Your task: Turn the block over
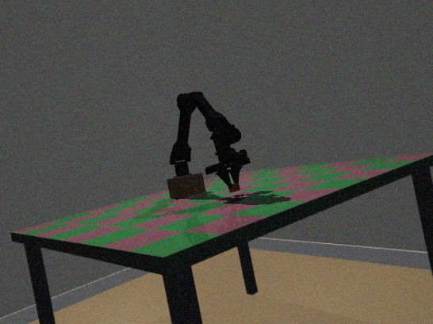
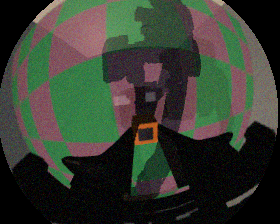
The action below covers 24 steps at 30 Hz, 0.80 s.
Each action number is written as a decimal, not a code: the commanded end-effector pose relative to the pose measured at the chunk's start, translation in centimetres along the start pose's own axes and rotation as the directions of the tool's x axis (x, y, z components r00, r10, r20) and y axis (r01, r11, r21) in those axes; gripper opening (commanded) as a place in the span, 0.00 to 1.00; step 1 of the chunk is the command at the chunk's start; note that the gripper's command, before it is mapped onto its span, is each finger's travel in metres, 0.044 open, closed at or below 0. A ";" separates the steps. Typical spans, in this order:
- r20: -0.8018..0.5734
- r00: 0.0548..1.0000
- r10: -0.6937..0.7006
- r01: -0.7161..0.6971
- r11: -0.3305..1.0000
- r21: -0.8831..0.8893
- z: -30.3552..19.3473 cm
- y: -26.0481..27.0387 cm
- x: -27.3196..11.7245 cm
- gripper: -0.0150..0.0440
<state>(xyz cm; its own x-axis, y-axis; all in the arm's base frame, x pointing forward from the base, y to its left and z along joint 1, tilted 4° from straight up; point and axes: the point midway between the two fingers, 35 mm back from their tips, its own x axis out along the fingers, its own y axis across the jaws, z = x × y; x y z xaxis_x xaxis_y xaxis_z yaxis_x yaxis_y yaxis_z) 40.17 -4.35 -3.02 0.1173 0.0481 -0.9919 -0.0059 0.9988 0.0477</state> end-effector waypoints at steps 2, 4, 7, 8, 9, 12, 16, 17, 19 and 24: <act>0.092 0.996 0.003 -0.003 1.000 0.005 0.1 0.0 0.0 0.25; 0.122 0.993 0.003 -0.003 1.000 0.005 0.1 0.0 0.0 0.25; 0.166 0.986 0.003 -0.004 1.000 0.005 0.0 0.0 0.1 0.25; 0.180 0.984 0.003 -0.004 1.000 0.005 0.0 0.0 0.1 0.25; 0.195 0.981 0.003 -0.004 1.000 0.005 0.0 0.0 0.1 0.25; 0.238 0.971 0.002 -0.004 1.000 0.004 -0.2 0.0 0.1 0.25; 0.295 0.955 0.002 -0.003 1.000 0.003 -0.3 0.1 0.0 0.25; 0.309 0.951 0.002 -0.003 1.000 0.003 -0.4 0.1 0.0 0.25; 0.337 0.941 0.002 -0.003 1.000 0.002 -0.5 0.1 -0.1 0.25; 0.385 0.923 0.002 -0.002 1.000 0.000 -0.8 0.1 -0.3 0.25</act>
<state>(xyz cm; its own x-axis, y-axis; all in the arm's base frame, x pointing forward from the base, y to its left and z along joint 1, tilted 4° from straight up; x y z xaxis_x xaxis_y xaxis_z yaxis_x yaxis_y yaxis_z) 39.50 -4.29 -3.35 0.4465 0.0446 -0.8936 -0.0062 0.9989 0.0468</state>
